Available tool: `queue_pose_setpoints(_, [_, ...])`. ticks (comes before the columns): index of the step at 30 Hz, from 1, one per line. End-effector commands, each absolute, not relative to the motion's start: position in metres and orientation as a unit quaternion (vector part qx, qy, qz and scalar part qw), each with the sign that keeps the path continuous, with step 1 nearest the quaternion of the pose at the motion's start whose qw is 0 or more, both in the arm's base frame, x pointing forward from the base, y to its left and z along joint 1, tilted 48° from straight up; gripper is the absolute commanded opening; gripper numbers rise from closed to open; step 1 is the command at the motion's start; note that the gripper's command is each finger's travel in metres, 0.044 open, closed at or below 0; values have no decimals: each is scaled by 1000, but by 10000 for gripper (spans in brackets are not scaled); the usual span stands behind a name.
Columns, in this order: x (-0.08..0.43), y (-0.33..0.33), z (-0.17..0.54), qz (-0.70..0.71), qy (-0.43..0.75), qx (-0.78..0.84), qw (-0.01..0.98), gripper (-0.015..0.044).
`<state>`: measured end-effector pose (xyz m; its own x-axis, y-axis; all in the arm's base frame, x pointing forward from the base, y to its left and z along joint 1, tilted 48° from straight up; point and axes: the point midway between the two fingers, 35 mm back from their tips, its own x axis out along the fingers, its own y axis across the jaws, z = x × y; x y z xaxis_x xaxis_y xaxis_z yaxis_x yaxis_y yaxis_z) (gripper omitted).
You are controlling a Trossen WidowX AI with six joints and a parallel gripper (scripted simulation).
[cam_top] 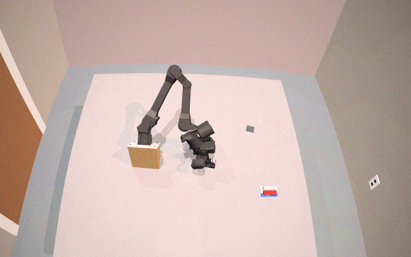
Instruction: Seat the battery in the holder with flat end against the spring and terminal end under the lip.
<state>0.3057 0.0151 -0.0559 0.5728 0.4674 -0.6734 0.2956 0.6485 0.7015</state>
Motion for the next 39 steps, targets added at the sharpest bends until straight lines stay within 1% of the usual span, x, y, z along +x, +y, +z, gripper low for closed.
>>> queue_pose_setpoints(1, [302, 16, -56, 52, 458, 416, 783, 72])
queue_pose_setpoints(21, [286, 22, -56, 51, 458, 417, 783, 72])
queue_pose_setpoints(39, [293, 19, -62, 57, 486, 408, 771, 72])
